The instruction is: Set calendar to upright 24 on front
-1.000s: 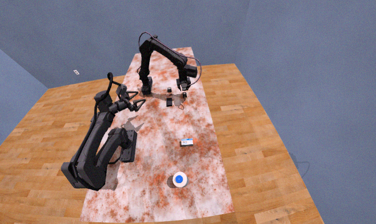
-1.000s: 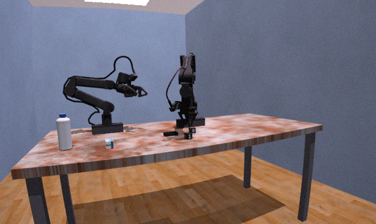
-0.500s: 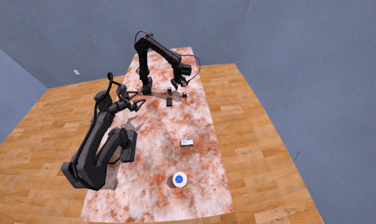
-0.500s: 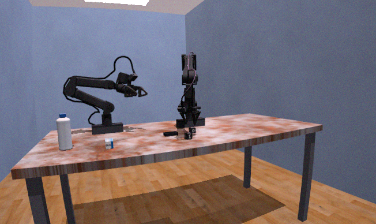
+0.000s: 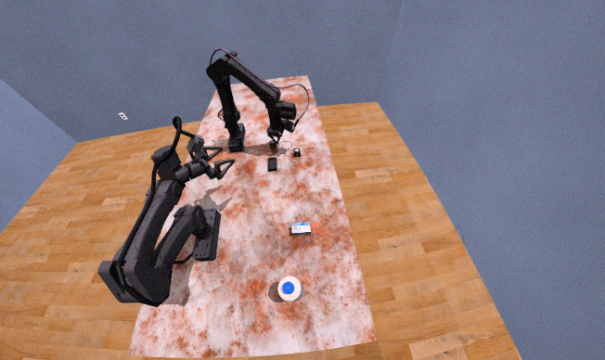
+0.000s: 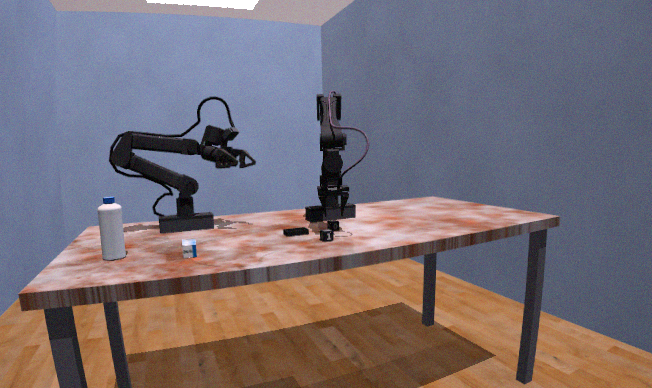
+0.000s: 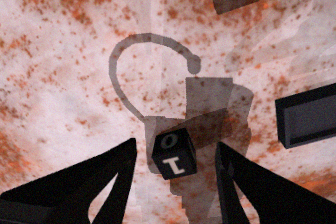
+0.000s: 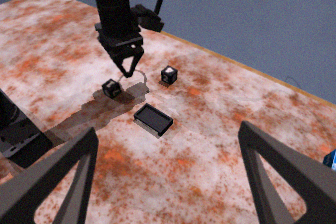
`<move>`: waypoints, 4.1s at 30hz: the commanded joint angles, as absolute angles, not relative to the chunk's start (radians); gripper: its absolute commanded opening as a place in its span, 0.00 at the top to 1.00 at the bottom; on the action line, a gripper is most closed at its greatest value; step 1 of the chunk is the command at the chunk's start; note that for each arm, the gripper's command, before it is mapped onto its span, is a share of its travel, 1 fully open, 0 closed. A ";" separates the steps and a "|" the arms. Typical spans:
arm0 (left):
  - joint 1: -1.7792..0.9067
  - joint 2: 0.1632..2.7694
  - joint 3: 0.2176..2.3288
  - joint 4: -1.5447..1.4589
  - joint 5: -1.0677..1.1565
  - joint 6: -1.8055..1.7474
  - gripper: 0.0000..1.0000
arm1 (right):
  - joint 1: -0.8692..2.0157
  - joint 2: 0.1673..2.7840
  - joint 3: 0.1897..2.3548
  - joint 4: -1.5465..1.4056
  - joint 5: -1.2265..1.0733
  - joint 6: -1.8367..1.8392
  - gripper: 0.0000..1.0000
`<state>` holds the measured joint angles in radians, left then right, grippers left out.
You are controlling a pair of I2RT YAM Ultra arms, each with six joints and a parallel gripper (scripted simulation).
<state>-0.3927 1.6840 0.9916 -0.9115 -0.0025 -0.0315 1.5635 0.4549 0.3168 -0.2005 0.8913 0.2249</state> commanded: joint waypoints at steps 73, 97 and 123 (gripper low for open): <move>-0.394 1.577 0.719 -0.705 0.000 -0.420 0.77 | 1.573 0.468 0.348 -0.196 0.908 0.233 0.00; -0.403 1.526 0.736 -0.721 0.003 -0.431 0.74 | 1.573 0.468 0.348 -0.196 0.908 0.233 0.00; -0.402 1.546 0.745 -0.739 -0.002 0.312 0.74 | 1.573 0.468 0.348 -0.196 0.908 0.233 0.00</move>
